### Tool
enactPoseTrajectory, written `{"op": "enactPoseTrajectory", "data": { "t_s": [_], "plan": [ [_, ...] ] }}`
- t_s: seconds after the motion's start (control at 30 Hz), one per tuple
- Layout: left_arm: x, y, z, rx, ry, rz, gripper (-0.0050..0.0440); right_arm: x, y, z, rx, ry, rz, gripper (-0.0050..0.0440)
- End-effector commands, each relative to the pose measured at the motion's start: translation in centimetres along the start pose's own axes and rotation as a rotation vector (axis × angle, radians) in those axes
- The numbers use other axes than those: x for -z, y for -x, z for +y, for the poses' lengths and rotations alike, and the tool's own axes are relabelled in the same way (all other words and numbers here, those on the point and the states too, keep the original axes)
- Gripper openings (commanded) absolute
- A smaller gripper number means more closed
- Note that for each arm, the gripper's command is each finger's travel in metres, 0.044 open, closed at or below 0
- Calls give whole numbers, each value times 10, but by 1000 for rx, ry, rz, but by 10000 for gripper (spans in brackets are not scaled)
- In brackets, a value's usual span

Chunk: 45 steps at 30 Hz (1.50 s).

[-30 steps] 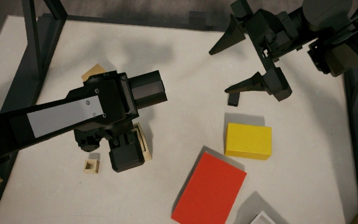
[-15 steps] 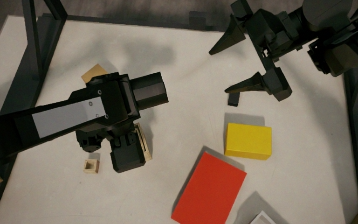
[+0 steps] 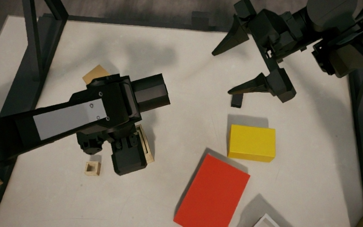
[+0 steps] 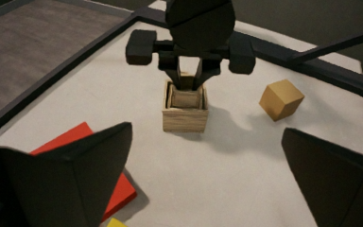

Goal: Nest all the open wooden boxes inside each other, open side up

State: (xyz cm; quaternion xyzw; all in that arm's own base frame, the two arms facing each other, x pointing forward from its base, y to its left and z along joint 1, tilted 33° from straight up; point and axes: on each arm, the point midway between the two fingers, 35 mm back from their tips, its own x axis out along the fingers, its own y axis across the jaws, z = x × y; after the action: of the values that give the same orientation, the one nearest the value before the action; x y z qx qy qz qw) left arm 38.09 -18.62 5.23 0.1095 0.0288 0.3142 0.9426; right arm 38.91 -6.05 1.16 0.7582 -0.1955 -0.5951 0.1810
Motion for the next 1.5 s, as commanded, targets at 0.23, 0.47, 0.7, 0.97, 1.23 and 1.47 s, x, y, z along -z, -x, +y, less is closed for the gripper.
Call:
{"op": "enactPoseTrajectory", "data": {
  "t_s": [0.23, 0.47, 0.7, 0.97, 1.23, 1.47],
  "plan": [
    [-5, 0, -2, 0, 17, -3, 400, 1, 1, 3, -4, -5, 8, 184],
    [-5, 0, -2, 0, 17, -3, 400, 5, 5, 4, -2, -11, 21, 184],
    [-5, 0, -2, 0, 17, -3, 400, 4, 4, 4, -2, -9, 15, 184],
    [-5, 0, -2, 0, 17, -3, 400, 5, 3, 3, -1, -6, 14, 184],
    [-5, 0, -2, 0, 17, -3, 400, 7, 2, 4, -4, -12, 17, 184],
    [-5, 0, -2, 0, 17, -3, 400, 8, 0, 4, -6, -15, 15, 184]
  ]
}}
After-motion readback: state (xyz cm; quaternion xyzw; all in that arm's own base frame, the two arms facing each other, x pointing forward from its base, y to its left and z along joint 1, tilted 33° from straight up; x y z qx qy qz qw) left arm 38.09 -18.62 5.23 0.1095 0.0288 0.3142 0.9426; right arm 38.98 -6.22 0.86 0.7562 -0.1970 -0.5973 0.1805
